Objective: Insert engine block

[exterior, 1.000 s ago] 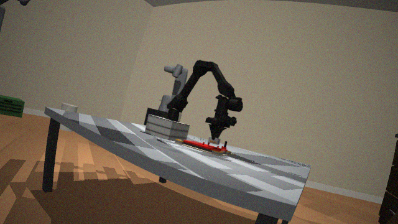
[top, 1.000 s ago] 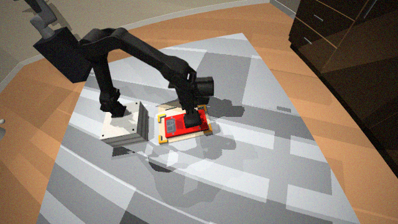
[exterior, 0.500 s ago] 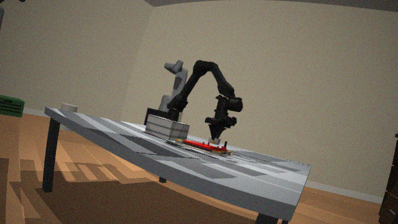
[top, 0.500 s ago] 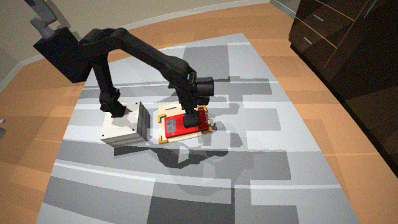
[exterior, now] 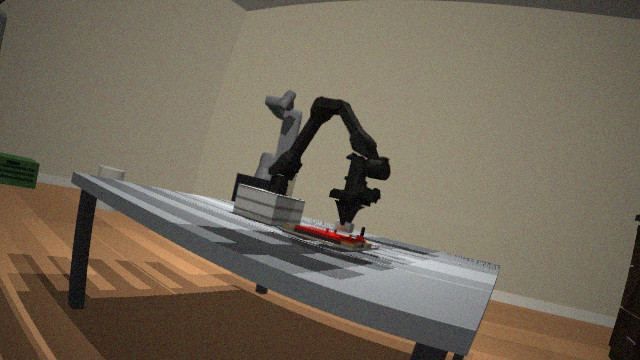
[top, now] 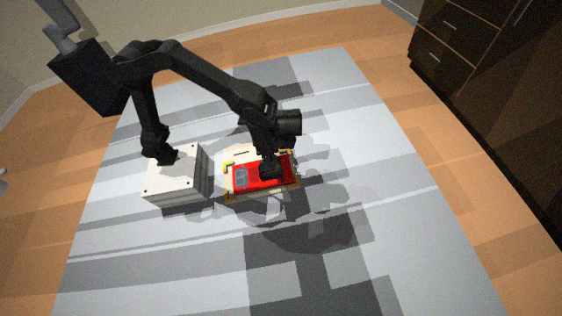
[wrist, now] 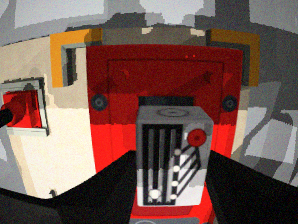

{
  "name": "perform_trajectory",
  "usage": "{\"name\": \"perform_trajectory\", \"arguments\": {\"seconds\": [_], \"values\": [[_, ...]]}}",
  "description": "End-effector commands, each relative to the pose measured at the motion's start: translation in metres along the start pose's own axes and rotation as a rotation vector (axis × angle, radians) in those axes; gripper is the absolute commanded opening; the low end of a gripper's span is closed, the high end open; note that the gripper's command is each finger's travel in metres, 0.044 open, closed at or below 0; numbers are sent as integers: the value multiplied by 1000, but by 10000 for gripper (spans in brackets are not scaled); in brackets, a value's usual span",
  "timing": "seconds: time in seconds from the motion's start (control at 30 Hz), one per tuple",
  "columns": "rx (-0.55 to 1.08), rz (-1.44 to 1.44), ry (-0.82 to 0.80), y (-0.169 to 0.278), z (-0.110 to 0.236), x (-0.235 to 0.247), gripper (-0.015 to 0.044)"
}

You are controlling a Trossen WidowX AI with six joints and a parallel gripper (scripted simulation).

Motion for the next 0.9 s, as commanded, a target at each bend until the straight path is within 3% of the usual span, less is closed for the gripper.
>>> {"name": "perform_trajectory", "arguments": {"seconds": [0.0, 0.87], "values": [[-2, -9, -4, 0, -1, 0, 159], [-2, 4, -4, 0, -2, 0, 159]]}}
Point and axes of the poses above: the point midway between the two fingers, 35 mm back from their tips, its own z axis back along the fingers, its own x axis across the jaws, y = z × x, the point moved 9 cm from there along z, back along the fingers, and after that the axes turned 15 degrees about z, right-handed, at the moved point
